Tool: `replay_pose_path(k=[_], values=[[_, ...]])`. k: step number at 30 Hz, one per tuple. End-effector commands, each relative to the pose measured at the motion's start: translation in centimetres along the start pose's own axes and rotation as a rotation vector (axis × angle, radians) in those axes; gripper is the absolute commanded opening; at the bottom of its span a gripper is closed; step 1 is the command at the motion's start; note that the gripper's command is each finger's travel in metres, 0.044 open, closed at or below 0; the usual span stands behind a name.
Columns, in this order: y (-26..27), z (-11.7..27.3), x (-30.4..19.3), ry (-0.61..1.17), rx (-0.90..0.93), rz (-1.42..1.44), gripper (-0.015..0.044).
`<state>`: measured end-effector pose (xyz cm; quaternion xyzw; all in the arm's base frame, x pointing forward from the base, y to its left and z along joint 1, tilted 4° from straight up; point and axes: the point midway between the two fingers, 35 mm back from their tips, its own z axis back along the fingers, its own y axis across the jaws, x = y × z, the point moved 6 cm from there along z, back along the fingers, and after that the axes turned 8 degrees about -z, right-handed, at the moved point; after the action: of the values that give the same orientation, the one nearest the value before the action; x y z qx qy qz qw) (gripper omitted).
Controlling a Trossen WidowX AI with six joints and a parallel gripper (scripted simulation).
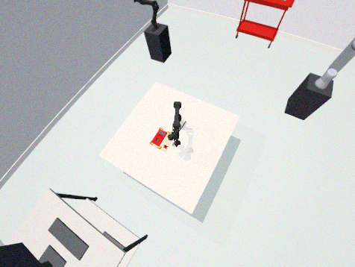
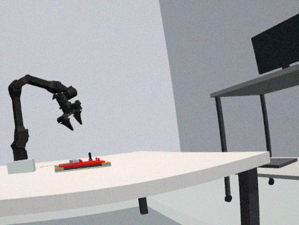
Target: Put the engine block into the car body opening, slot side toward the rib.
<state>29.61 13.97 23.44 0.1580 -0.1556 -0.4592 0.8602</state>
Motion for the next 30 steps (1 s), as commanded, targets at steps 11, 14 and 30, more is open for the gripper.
replay_pose_path(k=[11,14,30], values=[[-4.6,-5.3,2.0,0.086,-0.332,-0.293,0.044],[-5.6,-6.2,2.4,0.101,-0.405,-0.363,0.044],[-8.5,-11.5,1.4,0.108,-0.441,-0.399,0.044]])
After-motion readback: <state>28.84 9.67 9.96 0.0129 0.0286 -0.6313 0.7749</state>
